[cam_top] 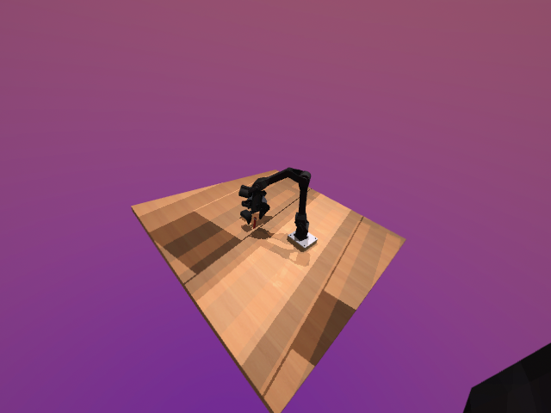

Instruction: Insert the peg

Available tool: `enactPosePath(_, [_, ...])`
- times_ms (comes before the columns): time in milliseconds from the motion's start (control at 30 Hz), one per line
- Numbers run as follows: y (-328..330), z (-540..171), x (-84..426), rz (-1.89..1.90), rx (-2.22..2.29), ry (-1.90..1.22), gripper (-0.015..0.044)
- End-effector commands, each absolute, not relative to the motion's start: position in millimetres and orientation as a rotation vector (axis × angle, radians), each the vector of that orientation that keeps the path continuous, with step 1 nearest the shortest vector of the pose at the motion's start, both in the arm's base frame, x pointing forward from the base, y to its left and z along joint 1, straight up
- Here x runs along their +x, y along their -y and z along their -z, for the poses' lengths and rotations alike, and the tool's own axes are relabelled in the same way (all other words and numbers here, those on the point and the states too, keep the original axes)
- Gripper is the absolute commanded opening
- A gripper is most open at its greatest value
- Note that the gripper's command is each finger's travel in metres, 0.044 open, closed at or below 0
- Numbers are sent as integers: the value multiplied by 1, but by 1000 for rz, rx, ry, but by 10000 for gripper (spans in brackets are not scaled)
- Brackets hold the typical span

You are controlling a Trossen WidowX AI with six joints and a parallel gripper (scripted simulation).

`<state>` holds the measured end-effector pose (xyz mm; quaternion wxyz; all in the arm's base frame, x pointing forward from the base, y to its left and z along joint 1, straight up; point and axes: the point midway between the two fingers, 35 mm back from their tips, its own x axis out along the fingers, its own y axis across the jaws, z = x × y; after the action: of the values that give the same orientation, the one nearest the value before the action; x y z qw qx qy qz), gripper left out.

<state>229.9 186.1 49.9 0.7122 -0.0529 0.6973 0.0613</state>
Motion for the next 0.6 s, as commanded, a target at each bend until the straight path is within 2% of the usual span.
enactPosePath(0, [-185, -42, 227, -132, -113, -1555, 440])
enactPosePath(133, [-185, -41, 227, -132, -113, -1555, 440])
enactPosePath(567, [-185, -44, 229, -135, -119, -1549, 99])
